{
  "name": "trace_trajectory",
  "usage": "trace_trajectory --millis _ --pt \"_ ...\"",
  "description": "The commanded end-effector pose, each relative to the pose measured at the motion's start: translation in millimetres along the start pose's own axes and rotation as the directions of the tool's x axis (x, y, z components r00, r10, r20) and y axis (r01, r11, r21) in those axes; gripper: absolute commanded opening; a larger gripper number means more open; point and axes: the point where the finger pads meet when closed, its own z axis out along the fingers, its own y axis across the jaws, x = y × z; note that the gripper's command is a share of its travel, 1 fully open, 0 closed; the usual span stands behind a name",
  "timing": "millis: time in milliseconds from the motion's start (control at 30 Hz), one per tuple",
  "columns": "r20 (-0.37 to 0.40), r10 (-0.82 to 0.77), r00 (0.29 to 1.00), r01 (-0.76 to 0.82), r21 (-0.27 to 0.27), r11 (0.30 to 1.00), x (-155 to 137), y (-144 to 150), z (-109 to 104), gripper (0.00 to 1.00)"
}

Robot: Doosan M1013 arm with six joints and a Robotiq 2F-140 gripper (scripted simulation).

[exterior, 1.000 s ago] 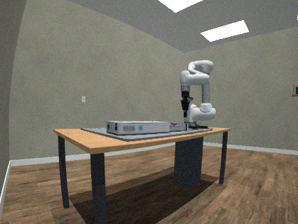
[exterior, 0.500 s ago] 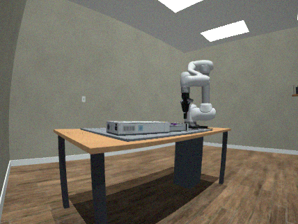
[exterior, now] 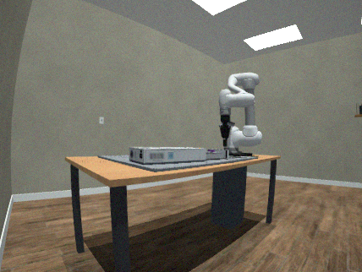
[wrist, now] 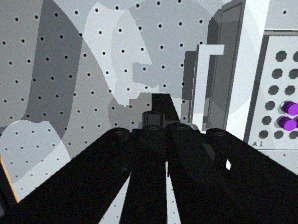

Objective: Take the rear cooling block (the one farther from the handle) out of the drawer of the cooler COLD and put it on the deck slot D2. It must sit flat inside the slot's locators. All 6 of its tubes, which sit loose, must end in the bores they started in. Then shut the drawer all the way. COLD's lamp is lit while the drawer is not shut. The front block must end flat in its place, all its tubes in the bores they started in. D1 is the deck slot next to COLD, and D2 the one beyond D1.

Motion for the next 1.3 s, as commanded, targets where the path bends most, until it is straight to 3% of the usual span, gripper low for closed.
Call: trace_trajectory --millis 0,1267 --pt "-0.001 0.000 1.000 0.000 -0.001 1.000 0 0 4 0.10" --pt "-0.001 0.000 1.000 0.000 -0.001 1.000 0 0 50 0.10"
